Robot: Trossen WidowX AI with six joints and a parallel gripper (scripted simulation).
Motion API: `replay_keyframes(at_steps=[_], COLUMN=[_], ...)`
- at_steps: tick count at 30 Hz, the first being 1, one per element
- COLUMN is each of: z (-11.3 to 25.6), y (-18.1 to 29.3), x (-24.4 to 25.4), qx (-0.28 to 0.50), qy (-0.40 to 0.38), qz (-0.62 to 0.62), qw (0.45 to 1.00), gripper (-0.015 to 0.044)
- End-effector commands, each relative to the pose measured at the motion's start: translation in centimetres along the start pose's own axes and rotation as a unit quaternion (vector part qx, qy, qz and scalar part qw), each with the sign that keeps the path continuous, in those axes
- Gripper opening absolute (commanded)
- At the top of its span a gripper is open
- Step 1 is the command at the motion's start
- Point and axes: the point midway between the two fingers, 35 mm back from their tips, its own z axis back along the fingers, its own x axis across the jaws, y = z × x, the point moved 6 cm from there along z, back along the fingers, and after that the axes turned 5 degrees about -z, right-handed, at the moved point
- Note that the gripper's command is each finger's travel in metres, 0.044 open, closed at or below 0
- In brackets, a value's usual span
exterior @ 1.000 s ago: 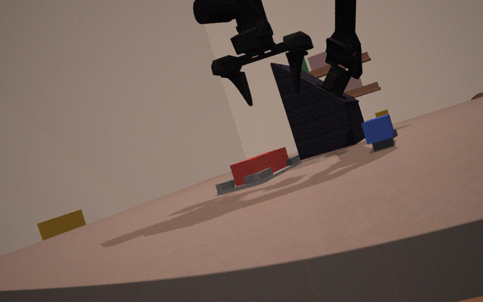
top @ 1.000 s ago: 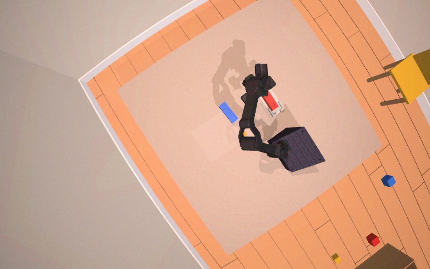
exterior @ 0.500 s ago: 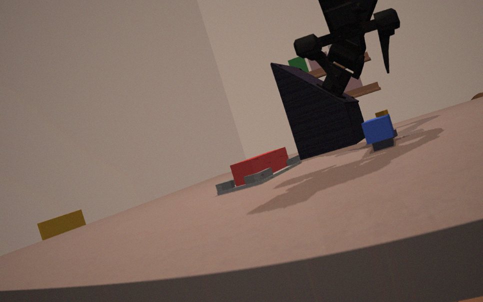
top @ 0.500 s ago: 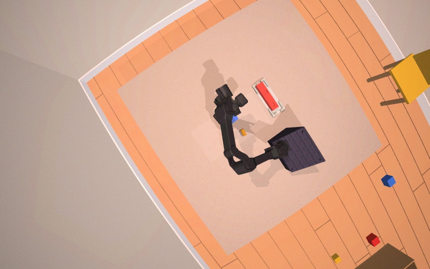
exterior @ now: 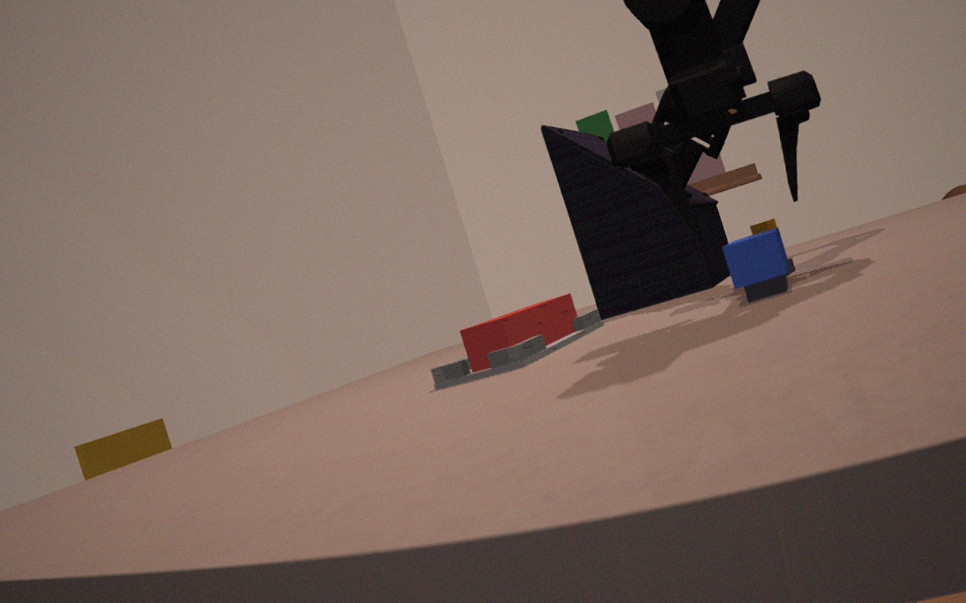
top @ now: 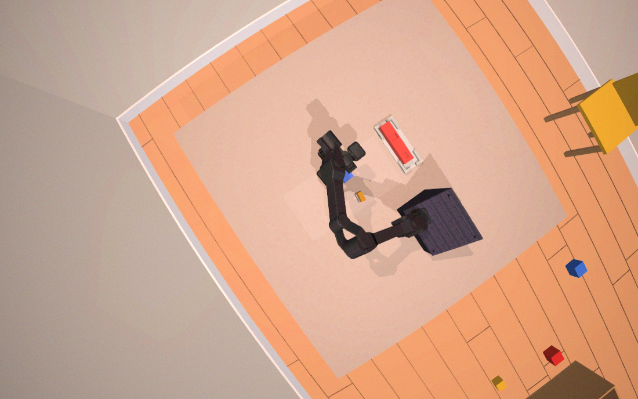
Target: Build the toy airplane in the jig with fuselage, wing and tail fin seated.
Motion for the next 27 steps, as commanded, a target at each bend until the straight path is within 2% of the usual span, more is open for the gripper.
replay_keyframes(at_steps=[1,26,27], z=[-0.6,-4.4,-4.4], y=[0.0,0.1,0.1], x=[0.0,0.0,0.0], qx=[0.001,0.001,0.001], qy=[-0.003,-0.004,-0.004], qz=[-0.002,-0.002,-0.002], qw=[1.0,1.0,1.0], gripper=[0.044,0.044,0.0414])
